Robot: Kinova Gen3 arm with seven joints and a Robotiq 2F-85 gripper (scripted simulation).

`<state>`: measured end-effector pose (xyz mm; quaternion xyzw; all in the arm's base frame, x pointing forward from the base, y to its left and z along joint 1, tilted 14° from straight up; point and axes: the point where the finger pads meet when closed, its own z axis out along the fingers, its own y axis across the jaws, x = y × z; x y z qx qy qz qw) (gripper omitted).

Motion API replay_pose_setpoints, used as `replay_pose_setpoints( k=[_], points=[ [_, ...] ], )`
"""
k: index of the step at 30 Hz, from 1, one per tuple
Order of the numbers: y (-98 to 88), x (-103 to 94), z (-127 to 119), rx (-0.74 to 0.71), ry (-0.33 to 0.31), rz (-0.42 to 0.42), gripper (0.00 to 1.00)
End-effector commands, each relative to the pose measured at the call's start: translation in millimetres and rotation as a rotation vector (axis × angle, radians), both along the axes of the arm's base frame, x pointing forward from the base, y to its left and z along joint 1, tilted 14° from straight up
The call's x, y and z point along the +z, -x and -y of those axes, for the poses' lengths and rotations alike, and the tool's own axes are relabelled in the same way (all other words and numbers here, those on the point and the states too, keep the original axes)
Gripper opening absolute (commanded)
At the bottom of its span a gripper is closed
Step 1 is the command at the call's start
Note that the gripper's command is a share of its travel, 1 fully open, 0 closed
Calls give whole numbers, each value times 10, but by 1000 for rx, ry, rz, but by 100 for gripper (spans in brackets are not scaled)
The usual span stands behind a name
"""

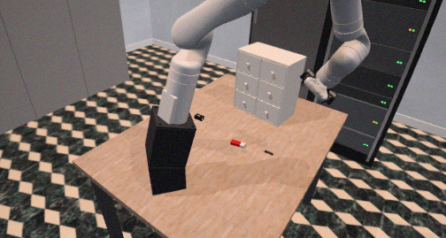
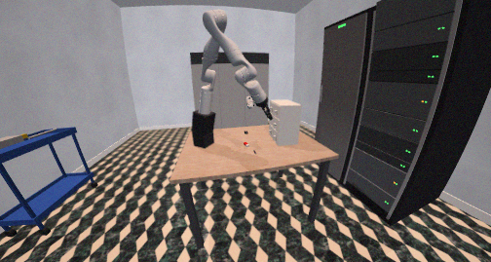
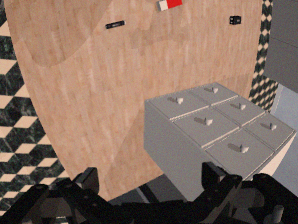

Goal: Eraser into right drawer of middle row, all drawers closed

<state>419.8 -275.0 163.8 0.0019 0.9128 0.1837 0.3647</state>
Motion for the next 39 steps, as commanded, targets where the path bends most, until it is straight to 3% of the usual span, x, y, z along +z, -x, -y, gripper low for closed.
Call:
replay_pose_setpoints(
  k=[1, 23, 27, 32, 34, 39],
  points=[
    [-1, 7, 2, 0, 1, 1, 100],
    [-8, 19, -67, 21, 11, -3, 100],
    [-18, 54, -273, 86, 43, -16, 100],
    [2, 121, -751, 243, 125, -47, 100],
    [2, 121, -751, 243, 125, -47, 100],
    [133, 180, -1372, 472, 259, -90, 100]
  ],
)
